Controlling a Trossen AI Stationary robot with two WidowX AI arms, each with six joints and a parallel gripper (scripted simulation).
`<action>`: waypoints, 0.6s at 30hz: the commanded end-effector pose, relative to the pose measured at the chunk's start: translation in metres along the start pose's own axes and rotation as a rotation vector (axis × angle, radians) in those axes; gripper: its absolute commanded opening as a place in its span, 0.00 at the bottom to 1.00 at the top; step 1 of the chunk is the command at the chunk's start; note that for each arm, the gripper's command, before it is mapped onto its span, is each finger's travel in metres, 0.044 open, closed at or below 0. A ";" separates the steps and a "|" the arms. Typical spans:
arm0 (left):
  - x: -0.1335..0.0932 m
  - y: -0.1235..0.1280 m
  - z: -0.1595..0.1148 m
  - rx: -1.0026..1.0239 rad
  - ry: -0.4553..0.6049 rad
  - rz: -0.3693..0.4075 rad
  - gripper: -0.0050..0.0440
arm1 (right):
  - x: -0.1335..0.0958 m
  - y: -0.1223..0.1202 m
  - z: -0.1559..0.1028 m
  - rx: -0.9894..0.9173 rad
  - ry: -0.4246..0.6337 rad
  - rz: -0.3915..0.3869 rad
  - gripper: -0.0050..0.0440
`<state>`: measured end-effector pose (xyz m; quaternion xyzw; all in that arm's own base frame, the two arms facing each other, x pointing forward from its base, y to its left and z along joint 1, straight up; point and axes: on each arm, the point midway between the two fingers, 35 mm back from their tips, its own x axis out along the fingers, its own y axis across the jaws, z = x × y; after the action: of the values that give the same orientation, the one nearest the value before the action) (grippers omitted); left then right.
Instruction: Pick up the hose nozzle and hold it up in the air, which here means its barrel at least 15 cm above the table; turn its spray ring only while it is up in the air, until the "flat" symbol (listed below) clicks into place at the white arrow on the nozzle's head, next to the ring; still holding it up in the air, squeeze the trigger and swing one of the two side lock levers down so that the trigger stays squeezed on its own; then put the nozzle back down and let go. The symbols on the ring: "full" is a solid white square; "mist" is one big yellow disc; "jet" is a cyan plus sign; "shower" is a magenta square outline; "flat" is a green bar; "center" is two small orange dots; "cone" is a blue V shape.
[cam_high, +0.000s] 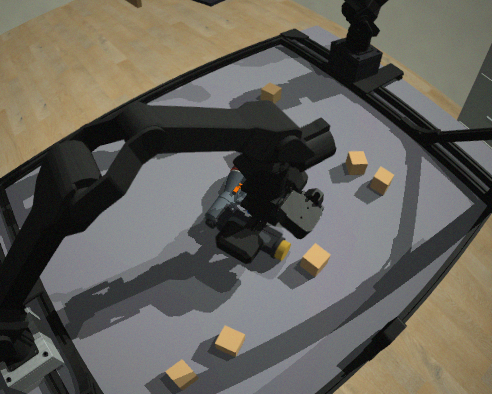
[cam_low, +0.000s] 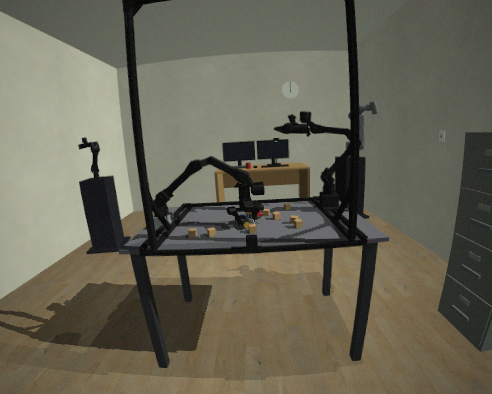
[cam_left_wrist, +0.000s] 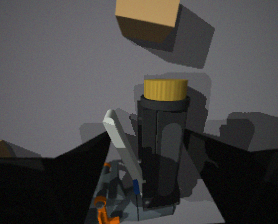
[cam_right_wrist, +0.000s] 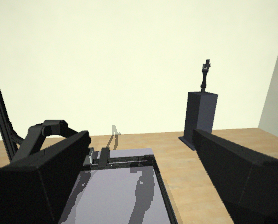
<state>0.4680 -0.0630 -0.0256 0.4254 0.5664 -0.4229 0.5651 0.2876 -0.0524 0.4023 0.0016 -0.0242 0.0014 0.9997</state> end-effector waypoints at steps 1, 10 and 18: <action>0.001 0.000 0.001 0.004 -0.004 -0.002 0.79 | 0.000 -0.001 0.001 -0.003 -0.002 -0.003 0.92; 0.001 0.000 0.001 0.004 -0.004 -0.002 0.67 | 0.000 -0.001 0.001 -0.003 -0.002 -0.003 0.92; 0.001 0.000 0.001 0.004 -0.004 -0.002 0.59 | 0.000 -0.001 0.001 -0.003 -0.002 -0.003 0.92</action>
<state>0.4685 -0.0632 -0.0261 0.4263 0.5651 -0.4229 0.5657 0.2872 -0.0528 0.4026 0.0013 -0.0248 0.0006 0.9997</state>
